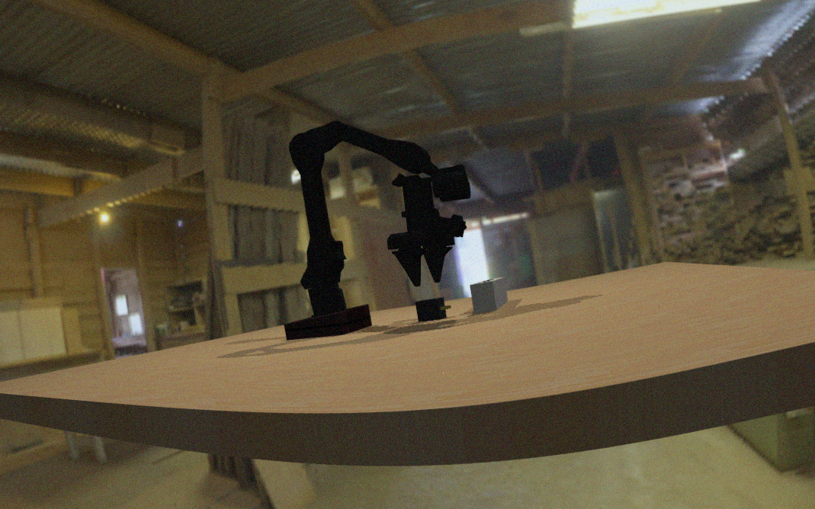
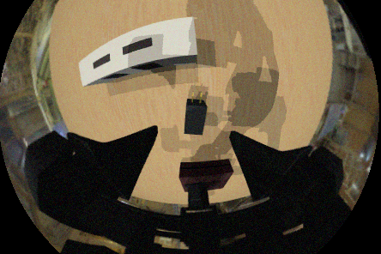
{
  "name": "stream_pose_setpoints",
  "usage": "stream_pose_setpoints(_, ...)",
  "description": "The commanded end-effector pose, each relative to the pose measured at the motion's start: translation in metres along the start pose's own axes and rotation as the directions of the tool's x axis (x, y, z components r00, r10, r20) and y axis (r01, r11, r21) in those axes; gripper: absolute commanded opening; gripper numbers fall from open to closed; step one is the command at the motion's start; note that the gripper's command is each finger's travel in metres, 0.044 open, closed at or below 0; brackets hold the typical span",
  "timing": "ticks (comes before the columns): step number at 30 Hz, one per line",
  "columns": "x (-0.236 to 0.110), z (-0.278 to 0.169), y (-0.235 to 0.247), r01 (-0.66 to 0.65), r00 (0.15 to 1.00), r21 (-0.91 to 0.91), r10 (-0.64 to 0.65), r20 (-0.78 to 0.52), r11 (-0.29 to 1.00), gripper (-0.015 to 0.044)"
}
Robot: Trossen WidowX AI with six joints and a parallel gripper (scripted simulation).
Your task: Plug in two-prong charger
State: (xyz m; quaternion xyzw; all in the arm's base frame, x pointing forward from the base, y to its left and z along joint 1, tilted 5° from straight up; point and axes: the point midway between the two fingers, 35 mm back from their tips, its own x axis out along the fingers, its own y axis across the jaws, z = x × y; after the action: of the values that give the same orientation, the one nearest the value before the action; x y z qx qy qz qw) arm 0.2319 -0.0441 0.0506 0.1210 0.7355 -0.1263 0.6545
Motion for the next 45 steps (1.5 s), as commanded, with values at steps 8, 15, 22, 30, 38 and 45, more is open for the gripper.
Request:
stream_pose_setpoints(8, 0.016, -0.002, -0.001, 0.006, 1.0, 0.005, -0.006, -0.011, 1.0, 0.044)
stream_pose_setpoints(15, 0.026, -0.001, -0.001, 0.006, 1.0, 0.005, -0.006, -0.011, 1.0, 0.044)
stream_pose_setpoints(22, 0.038, 0.0, -0.001, 0.006, 1.0, 0.005, -0.006, -0.011, 1.0, 0.044)
stream_pose_setpoints(30, 0.051, 0.001, -0.001, 0.006, 1.0, 0.005, -0.006, -0.011, 1.0, 0.044)
stream_pose_setpoints(38, 0.063, 0.0, -0.002, 0.006, 1.0, 0.005, -0.006, -0.011, 1.0, 0.044)
stream_pose_setpoints(45, 0.06, 0.002, -0.001, 0.002, 1.0, 0.006, -0.002, -0.003, 1.0, 0.0414)
